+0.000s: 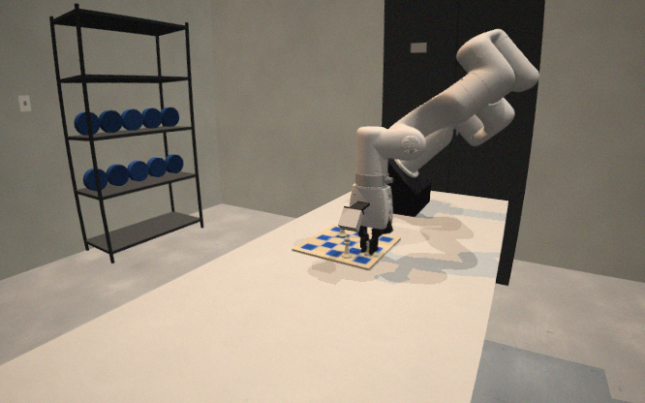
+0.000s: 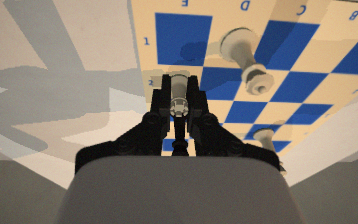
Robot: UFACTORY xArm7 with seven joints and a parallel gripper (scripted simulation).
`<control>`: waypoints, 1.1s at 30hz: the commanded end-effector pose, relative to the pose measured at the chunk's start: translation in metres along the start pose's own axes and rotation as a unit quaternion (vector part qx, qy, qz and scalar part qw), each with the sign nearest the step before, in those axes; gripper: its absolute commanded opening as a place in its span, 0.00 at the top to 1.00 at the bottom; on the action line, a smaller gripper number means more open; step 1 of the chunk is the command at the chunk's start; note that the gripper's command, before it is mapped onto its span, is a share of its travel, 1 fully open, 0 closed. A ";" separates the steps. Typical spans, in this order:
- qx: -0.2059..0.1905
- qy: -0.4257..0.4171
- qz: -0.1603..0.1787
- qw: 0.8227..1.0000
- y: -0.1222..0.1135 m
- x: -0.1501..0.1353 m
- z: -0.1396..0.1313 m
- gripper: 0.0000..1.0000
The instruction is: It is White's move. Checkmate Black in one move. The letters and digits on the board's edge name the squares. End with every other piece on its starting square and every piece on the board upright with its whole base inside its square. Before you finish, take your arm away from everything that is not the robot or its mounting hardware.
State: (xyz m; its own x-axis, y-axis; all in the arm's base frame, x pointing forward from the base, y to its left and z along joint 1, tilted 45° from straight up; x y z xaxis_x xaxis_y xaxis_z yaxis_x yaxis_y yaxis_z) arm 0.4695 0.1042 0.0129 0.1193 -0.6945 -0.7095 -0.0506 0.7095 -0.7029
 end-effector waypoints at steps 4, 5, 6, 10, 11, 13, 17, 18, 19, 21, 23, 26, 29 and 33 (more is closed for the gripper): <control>0.002 0.000 -0.001 1.000 -0.002 0.001 0.001 1.00; 0.002 0.000 -0.001 1.000 -0.002 0.001 0.001 1.00; 0.002 0.000 -0.001 1.000 -0.002 0.001 0.001 1.00; 0.002 0.000 -0.001 1.000 -0.002 0.001 0.001 1.00; 0.002 0.000 -0.001 1.000 -0.002 0.001 0.001 1.00; 0.002 0.000 -0.001 1.000 -0.002 0.001 0.001 1.00; 0.002 0.000 -0.001 1.000 -0.002 0.001 0.001 0.93; 0.002 0.000 -0.001 1.000 -0.002 0.001 0.001 0.93; 0.002 0.000 -0.001 1.000 -0.002 0.001 0.001 0.93; 0.002 0.000 -0.001 1.000 -0.002 0.001 0.001 0.93; 0.002 0.000 -0.001 1.000 -0.002 0.001 0.001 0.85; 0.002 0.000 -0.001 1.000 -0.002 0.001 0.001 0.78; 0.002 0.000 -0.001 1.000 -0.002 0.001 0.001 0.70; 0.002 0.000 -0.001 1.000 -0.002 0.001 0.001 0.63</control>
Point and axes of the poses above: the point where the finger pads meet when closed, its own y axis out along the fingers, its own x axis across the jaws, z = x × y, the point moved 8 cm from there along -y, back along the fingers, and after that the axes turned 6 degrees about -y, right-handed, at the moved point
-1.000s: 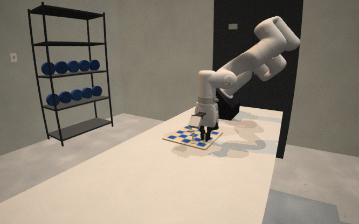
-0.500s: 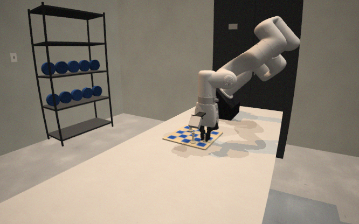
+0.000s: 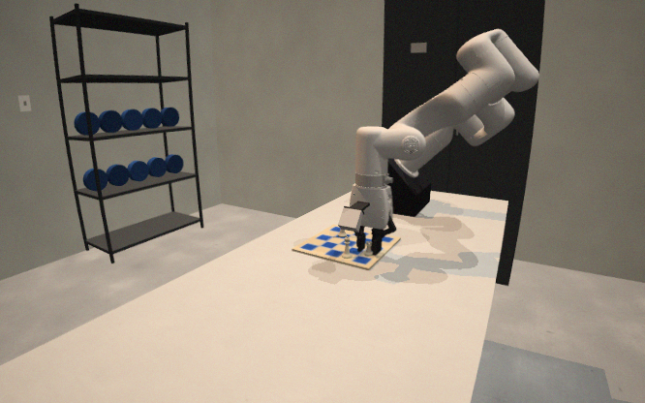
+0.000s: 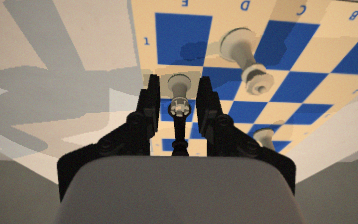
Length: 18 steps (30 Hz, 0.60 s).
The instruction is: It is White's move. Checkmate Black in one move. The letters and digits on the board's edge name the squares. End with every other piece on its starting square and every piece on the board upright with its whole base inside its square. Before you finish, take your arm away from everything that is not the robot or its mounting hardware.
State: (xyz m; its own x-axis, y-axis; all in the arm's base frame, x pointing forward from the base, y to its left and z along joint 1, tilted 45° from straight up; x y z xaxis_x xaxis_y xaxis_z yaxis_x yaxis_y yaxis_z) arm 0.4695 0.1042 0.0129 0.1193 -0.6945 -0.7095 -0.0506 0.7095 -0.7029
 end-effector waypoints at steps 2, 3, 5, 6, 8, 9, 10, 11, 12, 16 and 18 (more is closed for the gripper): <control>0.002 0.000 -0.001 1.000 -0.002 0.001 0.001 0.63; 0.002 0.000 -0.001 1.000 -0.002 0.001 0.001 0.63; 0.002 0.000 -0.001 1.000 -0.002 0.001 0.001 0.63; 0.002 0.000 -0.001 1.000 -0.002 0.001 0.001 0.63; 0.002 0.000 -0.001 1.000 -0.002 0.001 0.001 0.63; 0.002 0.000 -0.001 1.000 -0.002 0.001 0.001 0.63; 0.002 0.000 -0.001 1.000 -0.002 0.001 0.001 0.63; 0.002 0.000 -0.001 1.000 -0.003 0.001 0.001 0.63; 0.002 0.000 -0.001 1.000 -0.004 0.001 0.001 0.63; 0.002 0.000 -0.001 1.000 -0.013 0.001 0.001 0.63; 0.002 0.000 -0.001 1.000 -0.021 0.001 0.001 0.63</control>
Point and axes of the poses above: the point where the finger pads meet when closed, its own y axis out along the fingers, its own x axis across the jaws, z = x × y, the point moved 8 cm from there along -y, back along the fingers, and after that the axes turned 6 degrees about -y, right-handed, at the moved point
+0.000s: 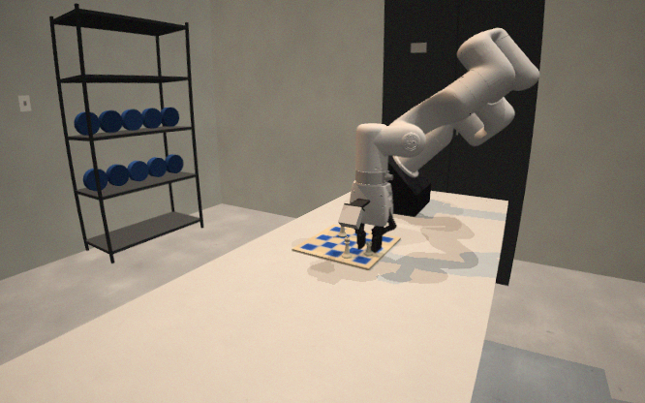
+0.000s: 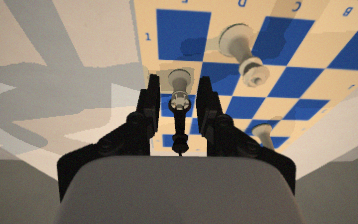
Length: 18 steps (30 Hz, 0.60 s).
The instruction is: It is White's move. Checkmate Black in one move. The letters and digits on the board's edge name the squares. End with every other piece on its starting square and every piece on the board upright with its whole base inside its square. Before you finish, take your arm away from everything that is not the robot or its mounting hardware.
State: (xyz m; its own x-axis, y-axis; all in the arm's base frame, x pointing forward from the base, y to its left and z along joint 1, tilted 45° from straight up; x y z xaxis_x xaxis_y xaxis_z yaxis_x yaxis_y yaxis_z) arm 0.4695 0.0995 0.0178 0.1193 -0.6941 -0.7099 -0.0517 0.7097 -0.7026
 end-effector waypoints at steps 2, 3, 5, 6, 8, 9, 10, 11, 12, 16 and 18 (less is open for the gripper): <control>0.003 0.000 -0.001 1.000 -0.014 0.001 0.001 0.63; 0.003 0.000 -0.001 1.000 -0.019 0.001 0.001 0.63; 0.003 0.000 -0.001 1.000 -0.029 0.001 0.001 0.63; 0.003 0.000 -0.001 1.000 -0.035 0.001 0.001 0.63; 0.003 0.000 -0.001 1.000 -0.046 0.001 0.001 0.63; 0.003 0.000 -0.001 1.000 -0.051 0.001 0.001 0.63; 0.003 0.000 -0.001 1.000 -0.057 0.001 0.001 0.63; 0.003 0.000 -0.001 1.000 -0.062 0.001 0.001 0.63; 0.003 0.000 -0.001 1.000 -0.066 0.001 0.001 0.63; 0.003 0.000 -0.001 1.000 -0.080 0.001 0.001 0.63; 0.003 0.000 -0.001 1.000 -0.082 0.001 0.001 0.63</control>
Point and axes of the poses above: the point where the finger pads meet when closed, its own y axis out along the fingers, its own x axis across the jaws, z = x × y, the point moved 8 cm from there along -y, back along the fingers, and after that the axes turned 6 degrees about -y, right-handed, at the moved point
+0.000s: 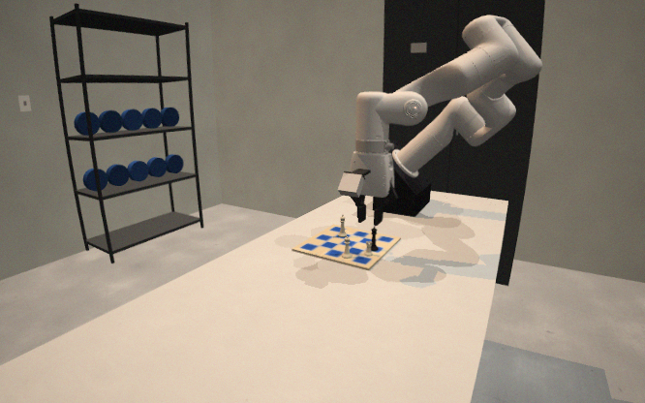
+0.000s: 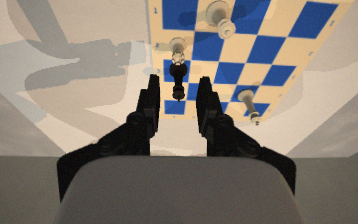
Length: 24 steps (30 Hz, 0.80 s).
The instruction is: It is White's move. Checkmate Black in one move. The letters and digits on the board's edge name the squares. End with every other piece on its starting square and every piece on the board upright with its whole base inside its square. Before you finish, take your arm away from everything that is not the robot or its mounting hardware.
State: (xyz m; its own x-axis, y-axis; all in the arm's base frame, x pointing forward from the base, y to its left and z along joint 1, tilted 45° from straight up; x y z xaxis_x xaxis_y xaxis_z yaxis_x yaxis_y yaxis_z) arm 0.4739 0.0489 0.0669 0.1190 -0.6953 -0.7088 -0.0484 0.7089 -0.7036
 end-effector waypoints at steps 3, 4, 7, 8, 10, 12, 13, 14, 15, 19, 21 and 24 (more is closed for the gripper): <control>0.001 0.000 -0.001 1.000 -0.014 0.000 0.000 0.63; 0.001 0.000 -0.001 1.000 -0.014 0.000 0.000 0.63; 0.001 0.000 -0.001 1.000 -0.015 0.000 0.000 0.00; 0.001 0.000 -0.001 1.000 -0.015 0.000 0.000 0.00; 0.001 0.000 -0.001 1.000 -0.015 0.000 0.000 0.00; 0.001 0.000 -0.001 1.000 -0.015 0.000 0.000 0.00; 0.001 0.000 -0.001 1.000 -0.015 0.000 0.000 0.00; 0.001 0.000 -0.001 1.000 -0.015 0.000 0.000 0.00; 0.001 0.000 -0.001 1.000 -0.015 0.000 0.000 0.00; 0.001 0.000 -0.001 1.000 -0.015 0.000 0.000 0.00; 0.001 0.000 -0.001 1.000 -0.015 0.000 0.000 0.00; 0.001 0.000 -0.001 1.000 -0.015 0.000 0.000 0.00</control>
State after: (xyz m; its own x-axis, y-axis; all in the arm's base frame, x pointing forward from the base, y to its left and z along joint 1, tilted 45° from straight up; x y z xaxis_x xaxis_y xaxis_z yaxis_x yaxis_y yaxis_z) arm 0.4739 0.0406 0.0761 0.1193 -0.6945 -0.7096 -0.0508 0.7095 -0.7029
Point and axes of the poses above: the point where the finger pads meet when closed, its own y axis out along the fingers, its own x axis across the jaws, z = x × y, the point moved 8 cm from there along -y, back along the fingers, and after that the axes turned 6 degrees about -y, right-handed, at the moved point
